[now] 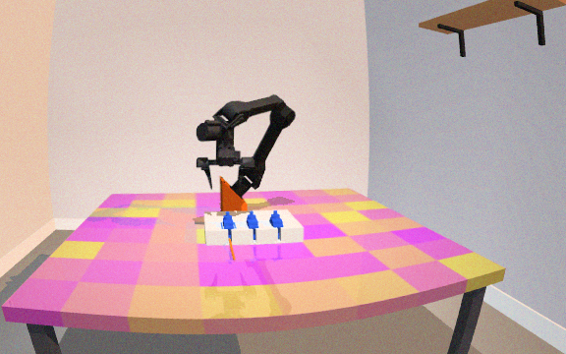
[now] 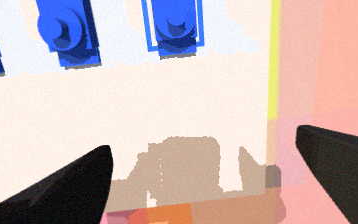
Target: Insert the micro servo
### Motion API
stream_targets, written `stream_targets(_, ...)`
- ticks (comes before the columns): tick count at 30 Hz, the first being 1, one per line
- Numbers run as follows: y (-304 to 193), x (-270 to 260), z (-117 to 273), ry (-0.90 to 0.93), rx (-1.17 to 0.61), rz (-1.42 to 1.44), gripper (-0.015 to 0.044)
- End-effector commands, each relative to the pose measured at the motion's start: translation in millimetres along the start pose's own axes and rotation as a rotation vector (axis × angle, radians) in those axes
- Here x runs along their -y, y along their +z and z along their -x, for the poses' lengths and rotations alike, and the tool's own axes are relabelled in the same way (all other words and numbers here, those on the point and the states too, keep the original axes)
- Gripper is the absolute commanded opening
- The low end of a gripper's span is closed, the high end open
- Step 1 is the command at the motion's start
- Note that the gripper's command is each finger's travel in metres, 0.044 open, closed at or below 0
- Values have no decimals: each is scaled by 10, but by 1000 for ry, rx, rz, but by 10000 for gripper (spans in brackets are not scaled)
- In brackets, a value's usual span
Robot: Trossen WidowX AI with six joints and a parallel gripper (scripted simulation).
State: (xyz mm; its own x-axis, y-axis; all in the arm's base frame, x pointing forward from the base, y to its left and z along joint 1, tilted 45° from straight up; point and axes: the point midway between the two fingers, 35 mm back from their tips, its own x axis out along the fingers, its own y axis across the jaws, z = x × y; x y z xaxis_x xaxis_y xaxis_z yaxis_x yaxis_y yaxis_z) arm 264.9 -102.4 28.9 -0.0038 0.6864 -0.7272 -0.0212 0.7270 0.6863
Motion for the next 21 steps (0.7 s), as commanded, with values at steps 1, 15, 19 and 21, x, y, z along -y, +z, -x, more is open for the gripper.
stream_targets(1,-245,-36,63,11,-16,5,440)
stream_targets(15,-239,-37,582,5,-2,1,440)
stream_targets(19,-239,-37,582,5,-2,1,440)
stream_targets(21,-239,-37,582,5,-2,1,440)
